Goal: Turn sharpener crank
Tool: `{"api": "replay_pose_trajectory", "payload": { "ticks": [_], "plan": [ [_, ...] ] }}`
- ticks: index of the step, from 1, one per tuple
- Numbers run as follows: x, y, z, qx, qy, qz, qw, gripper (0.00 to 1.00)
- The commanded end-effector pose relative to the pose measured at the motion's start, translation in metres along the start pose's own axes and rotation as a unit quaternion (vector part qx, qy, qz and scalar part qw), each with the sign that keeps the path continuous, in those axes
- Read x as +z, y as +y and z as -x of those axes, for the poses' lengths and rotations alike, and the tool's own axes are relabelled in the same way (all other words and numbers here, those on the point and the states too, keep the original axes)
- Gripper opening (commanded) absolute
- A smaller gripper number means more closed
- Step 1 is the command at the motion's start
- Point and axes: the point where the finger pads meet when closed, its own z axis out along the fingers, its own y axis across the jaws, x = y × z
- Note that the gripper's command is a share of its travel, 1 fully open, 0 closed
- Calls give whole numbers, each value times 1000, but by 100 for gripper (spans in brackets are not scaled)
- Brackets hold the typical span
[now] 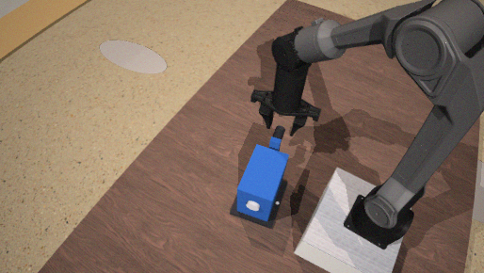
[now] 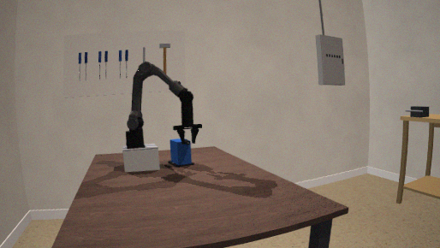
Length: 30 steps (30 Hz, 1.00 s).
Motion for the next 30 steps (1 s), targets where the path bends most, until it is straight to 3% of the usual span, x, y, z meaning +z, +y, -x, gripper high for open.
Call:
{"api": "replay_pose_trajectory", "payload": {
  "ticks": [1,6,7,30],
  "plan": [
    [0,0,0,0,0,0,1000,69],
    [0,0,0,0,0,0,1000,69],
    [0,0,0,0,0,0,1000,20],
    [0,0,0,0,0,0,1000,20]
  ]
}}
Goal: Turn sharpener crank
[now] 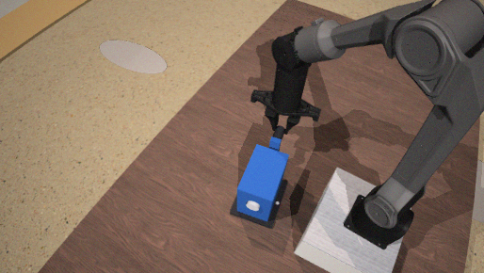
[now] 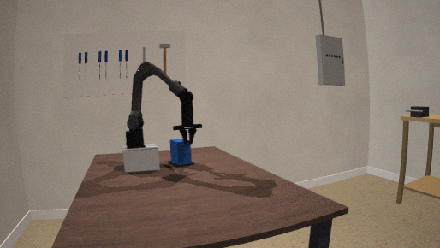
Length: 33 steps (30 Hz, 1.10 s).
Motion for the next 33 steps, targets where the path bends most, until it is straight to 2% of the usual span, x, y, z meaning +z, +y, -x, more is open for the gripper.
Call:
{"api": "replay_pose_trajectory", "payload": {
  "ticks": [1,33],
  "plan": [
    [0,0,0,0,0,0,1000,20],
    [3,16,0,0,0,1,1000,20]
  ]
}}
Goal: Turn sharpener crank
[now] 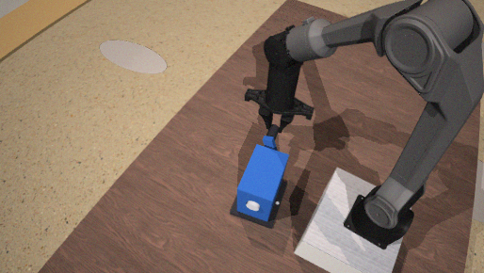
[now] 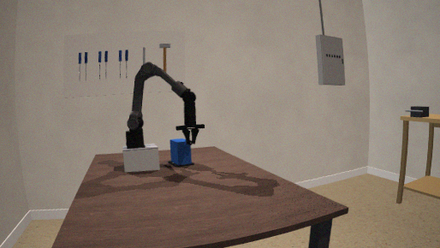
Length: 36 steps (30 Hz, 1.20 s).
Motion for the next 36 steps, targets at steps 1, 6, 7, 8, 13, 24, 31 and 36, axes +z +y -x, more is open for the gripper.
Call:
{"api": "replay_pose_trajectory", "payload": {
  "ticks": [1,6,7,8,13,24,31,36],
  "plan": [
    [1,3,0,1,0,1,1000,20],
    [2,6,0,1,0,2,1000,20],
    [2,7,0,1,0,2,1000,20],
    [2,7,0,1,0,2,1000,20],
    [4,11,0,1,0,2,1000,20],
    [10,19,0,1,0,2,1000,20],
    [15,24,0,1,0,2,1000,20],
    [20,27,0,1,0,1,1000,20]
  ]
}}
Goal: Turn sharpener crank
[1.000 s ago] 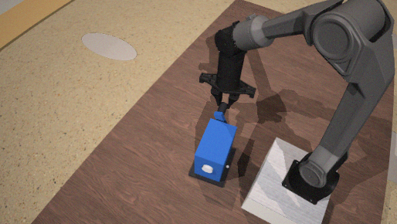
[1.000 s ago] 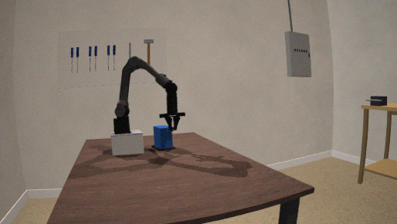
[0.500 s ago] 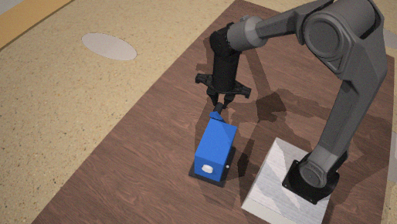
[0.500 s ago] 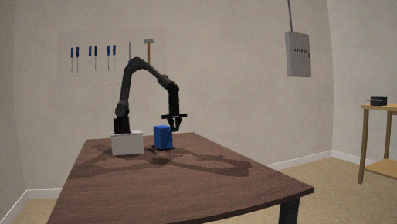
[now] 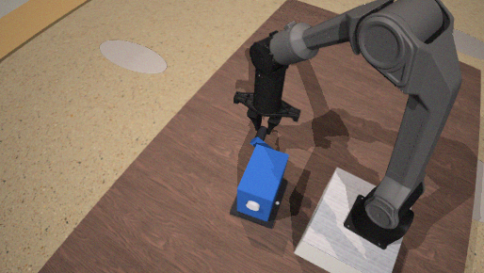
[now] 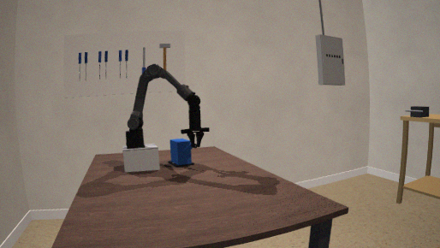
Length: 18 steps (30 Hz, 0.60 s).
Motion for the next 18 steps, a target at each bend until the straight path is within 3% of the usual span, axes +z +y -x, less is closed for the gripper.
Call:
{"api": "replay_pose_trajectory", "payload": {
  "ticks": [1,18],
  "plan": [
    [1,2,0,1,0,1,1000,20],
    [17,8,0,0,0,0,1000,20]
  ]
}}
